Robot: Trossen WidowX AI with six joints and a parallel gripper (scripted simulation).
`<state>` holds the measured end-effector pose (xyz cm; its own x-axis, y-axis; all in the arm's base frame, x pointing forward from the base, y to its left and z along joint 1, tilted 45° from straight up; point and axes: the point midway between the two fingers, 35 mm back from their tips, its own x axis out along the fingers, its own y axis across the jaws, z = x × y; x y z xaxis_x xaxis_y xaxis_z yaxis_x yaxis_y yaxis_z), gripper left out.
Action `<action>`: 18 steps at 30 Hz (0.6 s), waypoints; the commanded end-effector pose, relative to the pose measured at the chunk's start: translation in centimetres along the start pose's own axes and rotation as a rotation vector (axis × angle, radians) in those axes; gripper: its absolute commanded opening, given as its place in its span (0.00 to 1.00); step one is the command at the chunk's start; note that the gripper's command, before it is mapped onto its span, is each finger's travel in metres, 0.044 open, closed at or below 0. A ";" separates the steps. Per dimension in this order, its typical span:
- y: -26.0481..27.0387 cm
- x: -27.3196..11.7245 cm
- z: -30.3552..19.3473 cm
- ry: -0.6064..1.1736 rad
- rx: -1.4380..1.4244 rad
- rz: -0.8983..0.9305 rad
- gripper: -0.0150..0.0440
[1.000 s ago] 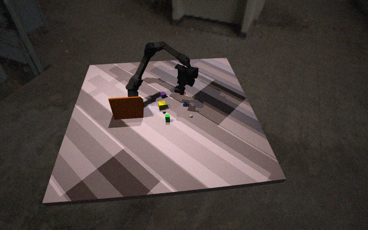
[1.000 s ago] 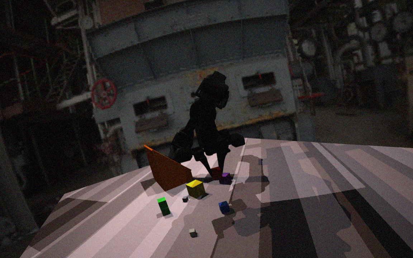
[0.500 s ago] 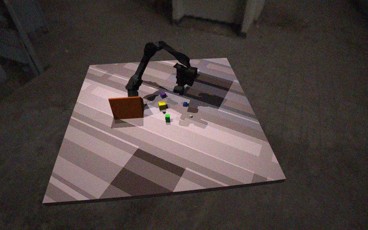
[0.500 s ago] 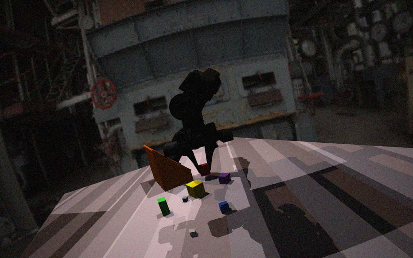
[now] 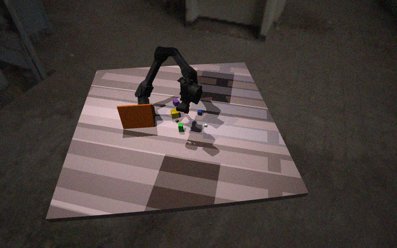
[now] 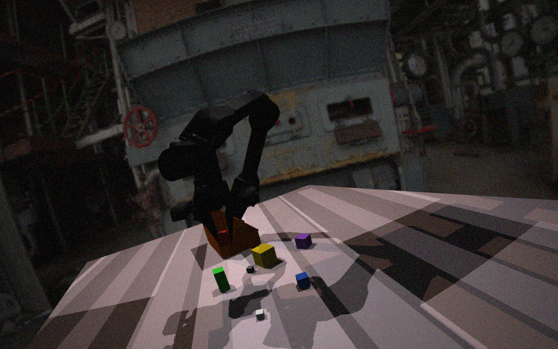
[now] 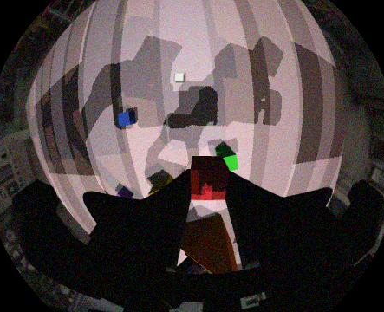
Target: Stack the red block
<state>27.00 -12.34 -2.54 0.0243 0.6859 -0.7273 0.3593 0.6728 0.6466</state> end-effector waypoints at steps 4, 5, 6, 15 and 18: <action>-3.7 0.5 -1.8 0.011 -0.028 0.009 0.25; -4.1 0.6 -2.1 0.011 -0.032 0.011 0.25; -4.4 0.6 -2.2 0.011 -0.035 0.013 0.25; -4.4 3.5 -2.4 0.011 -0.036 0.014 0.25; -4.4 4.2 -2.4 0.011 -0.036 0.014 0.25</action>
<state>23.39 -12.36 -7.33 0.0191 0.6941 -0.7197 0.3199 0.6777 0.6621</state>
